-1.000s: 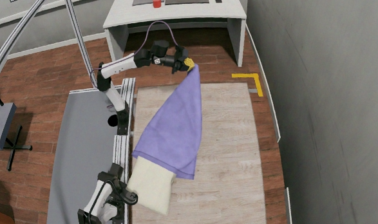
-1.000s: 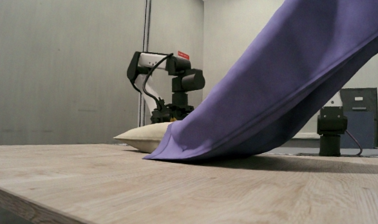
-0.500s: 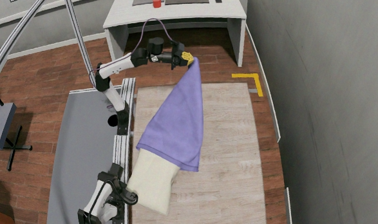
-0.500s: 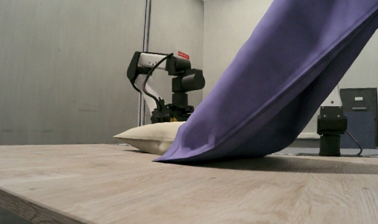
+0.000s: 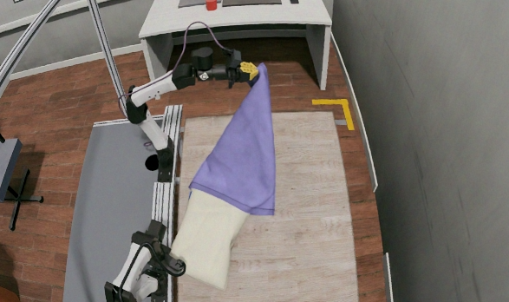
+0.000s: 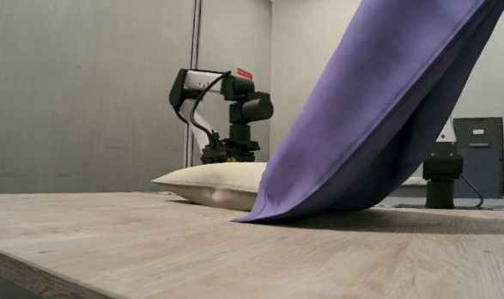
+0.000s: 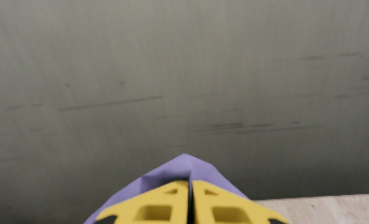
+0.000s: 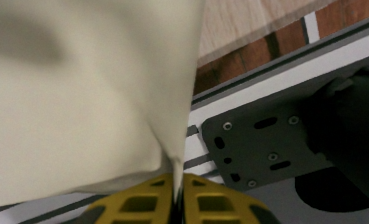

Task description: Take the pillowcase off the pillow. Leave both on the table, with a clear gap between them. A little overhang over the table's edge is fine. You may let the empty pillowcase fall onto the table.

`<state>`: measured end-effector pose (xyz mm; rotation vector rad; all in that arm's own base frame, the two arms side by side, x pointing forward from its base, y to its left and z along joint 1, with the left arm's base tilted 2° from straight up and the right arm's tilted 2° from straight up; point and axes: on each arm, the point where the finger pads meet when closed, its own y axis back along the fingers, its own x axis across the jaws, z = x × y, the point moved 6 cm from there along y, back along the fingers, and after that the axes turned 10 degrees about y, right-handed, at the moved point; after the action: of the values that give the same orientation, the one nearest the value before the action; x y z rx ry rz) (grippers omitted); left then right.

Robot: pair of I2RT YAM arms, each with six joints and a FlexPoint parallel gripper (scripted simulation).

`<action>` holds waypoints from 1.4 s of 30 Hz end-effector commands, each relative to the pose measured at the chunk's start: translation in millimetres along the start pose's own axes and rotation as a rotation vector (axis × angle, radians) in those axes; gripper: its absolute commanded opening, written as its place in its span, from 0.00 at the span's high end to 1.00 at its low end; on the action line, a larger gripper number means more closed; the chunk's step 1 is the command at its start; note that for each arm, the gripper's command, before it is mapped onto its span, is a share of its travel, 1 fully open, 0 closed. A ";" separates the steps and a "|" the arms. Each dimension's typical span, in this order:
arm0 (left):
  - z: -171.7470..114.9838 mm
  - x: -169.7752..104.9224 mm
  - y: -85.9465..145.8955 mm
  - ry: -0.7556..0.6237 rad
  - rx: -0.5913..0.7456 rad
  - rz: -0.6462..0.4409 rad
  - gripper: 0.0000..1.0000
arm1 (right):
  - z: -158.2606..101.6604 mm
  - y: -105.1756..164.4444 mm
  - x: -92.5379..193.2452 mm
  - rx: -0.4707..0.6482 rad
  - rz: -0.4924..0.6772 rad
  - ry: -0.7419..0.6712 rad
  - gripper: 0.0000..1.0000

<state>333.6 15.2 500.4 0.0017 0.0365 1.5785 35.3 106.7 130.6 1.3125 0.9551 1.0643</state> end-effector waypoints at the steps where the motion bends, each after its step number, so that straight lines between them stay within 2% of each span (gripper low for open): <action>1: 40.3 -3.7 20.3 0.017 -0.150 0.004 1.00 | 0.7 6.6 1.2 0.001 0.006 -0.003 1.00; 10: 58.9 -6.3 30.6 0.040 -0.232 0.001 1.00 | 0.7 6.6 1.2 0.001 0.006 -0.003 1.00; 14: 58.5 -6.0 26.2 0.045 -0.234 0.003 1.00 | 0.7 6.6 1.2 0.001 0.006 -0.003 1.00; 16: 66.8 -7.4 38.1 0.048 -0.267 -0.001 1.00 | 0.7 6.6 1.2 0.001 0.006 -0.003 1.00; 24: 81.8 -8.9 45.0 0.070 -0.335 -0.005 1.00 | 0.7 6.6 1.2 0.001 0.006 -0.003 1.00; 26: 88.4 -9.4 52.9 0.076 -0.364 -0.007 1.00 | 0.7 6.6 1.2 0.001 0.006 -0.003 1.00; 31: 90.4 -9.3 49.8 0.084 -0.375 -0.006 1.00 | 0.7 6.6 1.2 0.001 0.006 -0.003 1.00; 33: 97.7 -10.1 62.1 0.087 -0.406 -0.008 1.00 | 0.7 6.6 1.2 0.001 0.006 -0.003 1.00; 41: 111.5 -10.8 69.7 0.112 -0.473 -0.011 1.00 | 0.7 6.6 1.2 0.001 0.006 -0.003 1.00; 42: 115.4 -11.0 76.3 0.115 -0.491 -0.012 1.00 | 0.7 6.6 1.2 0.001 0.006 -0.003 1.00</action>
<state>286.0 8.3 583.8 -0.3458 -0.1721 1.5618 35.2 106.5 130.6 1.3121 0.9555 1.0638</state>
